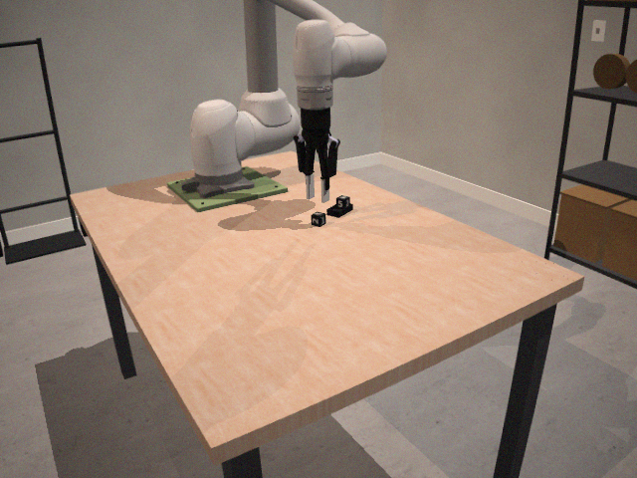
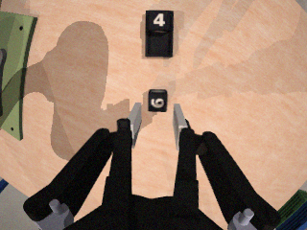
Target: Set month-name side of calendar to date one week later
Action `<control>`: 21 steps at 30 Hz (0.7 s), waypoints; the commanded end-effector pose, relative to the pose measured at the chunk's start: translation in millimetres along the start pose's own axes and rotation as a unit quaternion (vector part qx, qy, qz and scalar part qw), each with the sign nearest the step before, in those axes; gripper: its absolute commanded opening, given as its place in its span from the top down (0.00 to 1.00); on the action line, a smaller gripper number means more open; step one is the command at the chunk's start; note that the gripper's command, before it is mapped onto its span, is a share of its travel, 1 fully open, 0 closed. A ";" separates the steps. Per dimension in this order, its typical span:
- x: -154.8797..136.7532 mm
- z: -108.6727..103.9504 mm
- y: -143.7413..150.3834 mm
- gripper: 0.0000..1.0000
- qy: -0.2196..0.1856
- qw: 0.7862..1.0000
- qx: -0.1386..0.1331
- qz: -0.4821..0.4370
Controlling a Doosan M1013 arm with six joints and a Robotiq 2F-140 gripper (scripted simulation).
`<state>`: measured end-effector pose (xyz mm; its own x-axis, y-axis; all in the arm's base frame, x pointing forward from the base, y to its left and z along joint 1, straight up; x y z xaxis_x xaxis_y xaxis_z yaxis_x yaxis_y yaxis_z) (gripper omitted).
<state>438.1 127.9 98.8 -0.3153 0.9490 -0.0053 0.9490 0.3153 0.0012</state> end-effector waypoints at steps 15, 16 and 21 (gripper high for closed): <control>0.4 22.0 0.1 0.65 0.000 1.000 0.000 0.000; 0.4 23.2 0.1 0.65 0.000 1.000 0.000 0.000; 0.5 26.3 0.1 0.65 0.000 1.000 0.000 0.000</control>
Point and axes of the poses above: the point where the finger pads meet when closed, its own z axis out along the fingers, its own y axis across the jaws, x = y × z, the point moved 1 cm from there along -z, back along the fingers, and after that the axes turned 7 degrees about z, right-handed, at the moved point
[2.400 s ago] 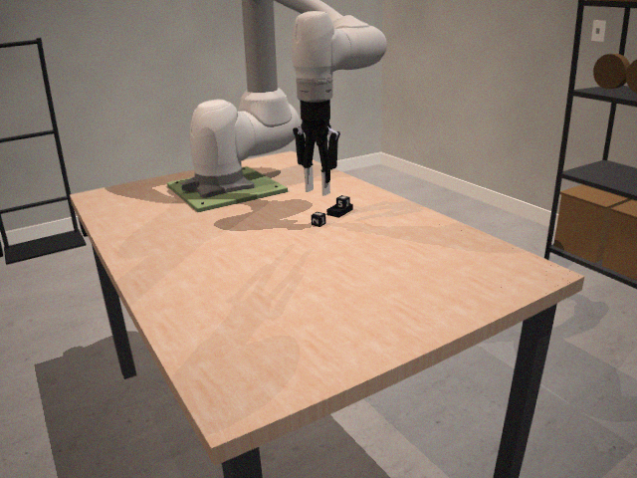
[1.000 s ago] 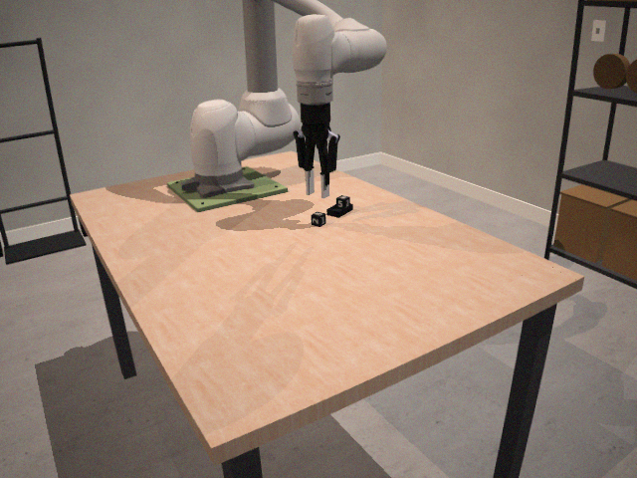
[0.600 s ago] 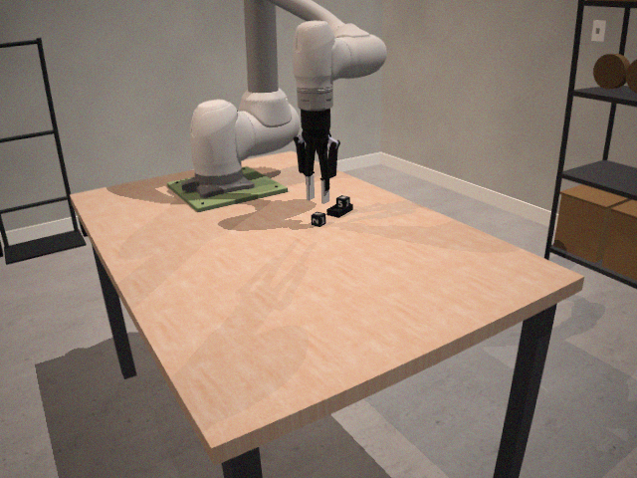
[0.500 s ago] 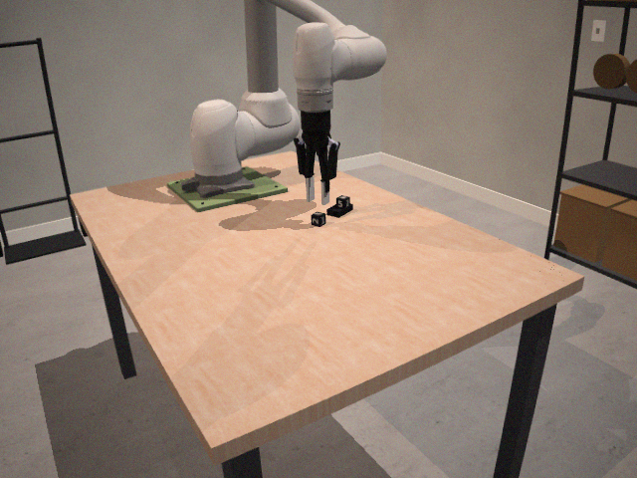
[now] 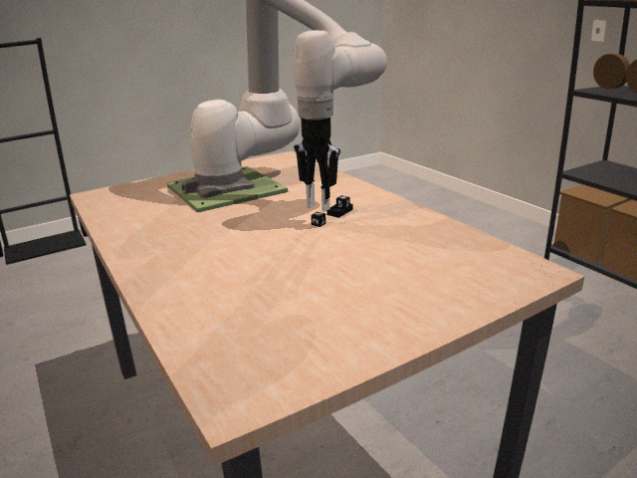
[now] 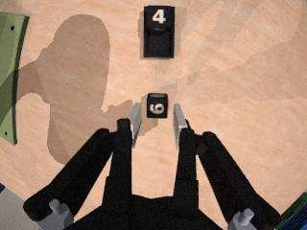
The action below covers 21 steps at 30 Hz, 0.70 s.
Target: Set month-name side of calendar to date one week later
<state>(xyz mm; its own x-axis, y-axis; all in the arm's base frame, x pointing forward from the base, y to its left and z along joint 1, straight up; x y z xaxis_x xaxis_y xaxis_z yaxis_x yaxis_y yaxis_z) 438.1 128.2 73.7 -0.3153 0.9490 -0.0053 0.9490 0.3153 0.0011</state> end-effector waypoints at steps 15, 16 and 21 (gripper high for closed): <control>0.2 7.1 0.0 0.65 0.000 1.000 0.000 0.000; 0.2 7.1 0.0 0.65 0.000 1.000 0.000 0.000; 0.2 7.1 0.0 0.65 0.000 1.000 0.000 0.000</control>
Point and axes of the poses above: the point where the finger pads meet when closed, its own z axis out along the fingers, its own y axis across the jaws, x = y × z, the point moved 1 cm from there along -z, back along the fingers, and after that the axes turned 7 degrees about z, right-handed, at the moved point
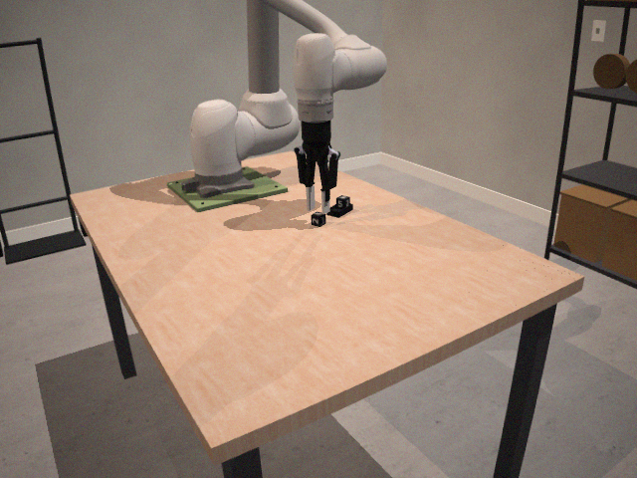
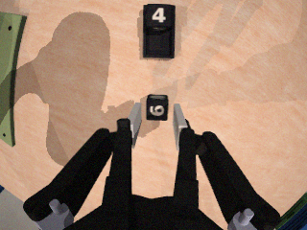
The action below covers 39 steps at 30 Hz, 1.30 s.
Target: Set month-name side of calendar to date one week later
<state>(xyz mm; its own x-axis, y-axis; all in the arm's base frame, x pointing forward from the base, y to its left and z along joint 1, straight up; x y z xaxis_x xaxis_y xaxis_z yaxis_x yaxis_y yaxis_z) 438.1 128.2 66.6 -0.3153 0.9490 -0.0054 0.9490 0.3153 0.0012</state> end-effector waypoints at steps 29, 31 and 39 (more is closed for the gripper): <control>0.0 0.0 0.0 0.65 0.000 1.000 0.000 0.000; 0.0 0.0 0.0 0.65 0.000 1.000 0.000 0.000; 0.0 3.5 0.0 0.65 0.000 1.000 0.000 0.000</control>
Point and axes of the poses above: the point where the finger pads meet when closed, its own z axis out along the fingers, its own y axis across the jaws, x = y × z, the point moved 1 cm from there along -z, back along the fingers, and after that the axes turned 7 degrees about z, right-handed, at the moved point
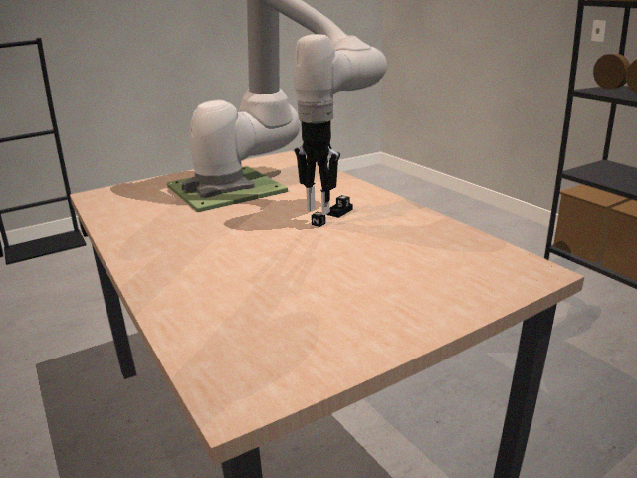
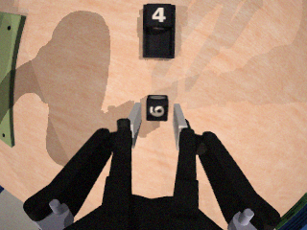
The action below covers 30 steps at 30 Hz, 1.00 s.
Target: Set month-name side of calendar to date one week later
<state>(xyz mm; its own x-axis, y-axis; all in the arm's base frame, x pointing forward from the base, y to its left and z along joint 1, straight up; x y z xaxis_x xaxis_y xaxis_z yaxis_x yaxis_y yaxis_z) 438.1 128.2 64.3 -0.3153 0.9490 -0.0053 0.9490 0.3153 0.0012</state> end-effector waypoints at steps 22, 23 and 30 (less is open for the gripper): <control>0.0 25.8 0.0 0.65 0.000 1.000 0.000 0.000; 0.0 25.8 0.0 0.65 0.000 1.000 0.000 0.000; 0.0 26.1 0.0 0.65 0.000 1.000 0.000 0.000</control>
<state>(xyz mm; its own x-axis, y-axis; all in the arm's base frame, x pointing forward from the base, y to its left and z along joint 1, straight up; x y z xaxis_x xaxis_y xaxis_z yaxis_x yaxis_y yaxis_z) 438.2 128.1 38.2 -0.3153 0.9490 -0.0054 0.9490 0.3153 0.0012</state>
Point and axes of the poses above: the point where the finger pads meet when closed, its own z axis out along the fingers, its own y axis across the jaws, x = y × z, the point moved 1 cm from there along -z, back along the fingers, and after that the axes turned 7 degrees about z, right-handed, at the moved point
